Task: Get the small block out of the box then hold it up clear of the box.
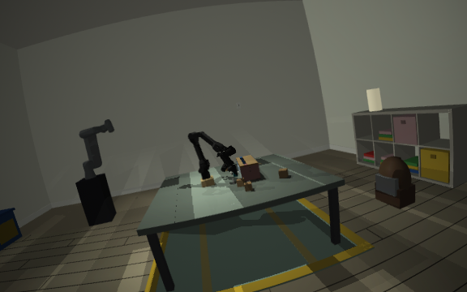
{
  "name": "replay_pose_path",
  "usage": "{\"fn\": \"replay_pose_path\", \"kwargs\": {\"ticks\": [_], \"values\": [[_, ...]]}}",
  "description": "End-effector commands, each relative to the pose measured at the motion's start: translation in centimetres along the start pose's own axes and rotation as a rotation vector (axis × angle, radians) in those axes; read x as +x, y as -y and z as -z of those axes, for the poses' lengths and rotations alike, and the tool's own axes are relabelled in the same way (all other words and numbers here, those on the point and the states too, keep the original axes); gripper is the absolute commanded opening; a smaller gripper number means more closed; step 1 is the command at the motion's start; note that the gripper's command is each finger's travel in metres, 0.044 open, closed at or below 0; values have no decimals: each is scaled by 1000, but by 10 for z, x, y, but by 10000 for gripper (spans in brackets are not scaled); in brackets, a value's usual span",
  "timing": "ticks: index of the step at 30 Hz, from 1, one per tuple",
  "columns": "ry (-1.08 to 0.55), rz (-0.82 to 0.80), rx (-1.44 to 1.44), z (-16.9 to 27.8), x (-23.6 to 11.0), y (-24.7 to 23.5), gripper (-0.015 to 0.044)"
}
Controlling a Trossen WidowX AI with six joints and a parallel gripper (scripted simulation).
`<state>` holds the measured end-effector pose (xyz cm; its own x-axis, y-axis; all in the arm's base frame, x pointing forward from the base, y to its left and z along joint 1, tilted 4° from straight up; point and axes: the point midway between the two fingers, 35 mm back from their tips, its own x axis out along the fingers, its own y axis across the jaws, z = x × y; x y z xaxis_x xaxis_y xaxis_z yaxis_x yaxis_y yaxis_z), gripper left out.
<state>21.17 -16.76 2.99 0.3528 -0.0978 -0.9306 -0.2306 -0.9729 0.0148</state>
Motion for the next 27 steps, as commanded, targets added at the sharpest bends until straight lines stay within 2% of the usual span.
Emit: {"fn": "replay_pose_path", "kwargs": {"ticks": [1,4,17,27], "values": [[-4,-7,6,3,-10,0,0],[-8,-23,44,8,-18,-1,0],[-85,-143,397,37,-99,0,0],[-90,-148,415,37,-104,0,0]]}}
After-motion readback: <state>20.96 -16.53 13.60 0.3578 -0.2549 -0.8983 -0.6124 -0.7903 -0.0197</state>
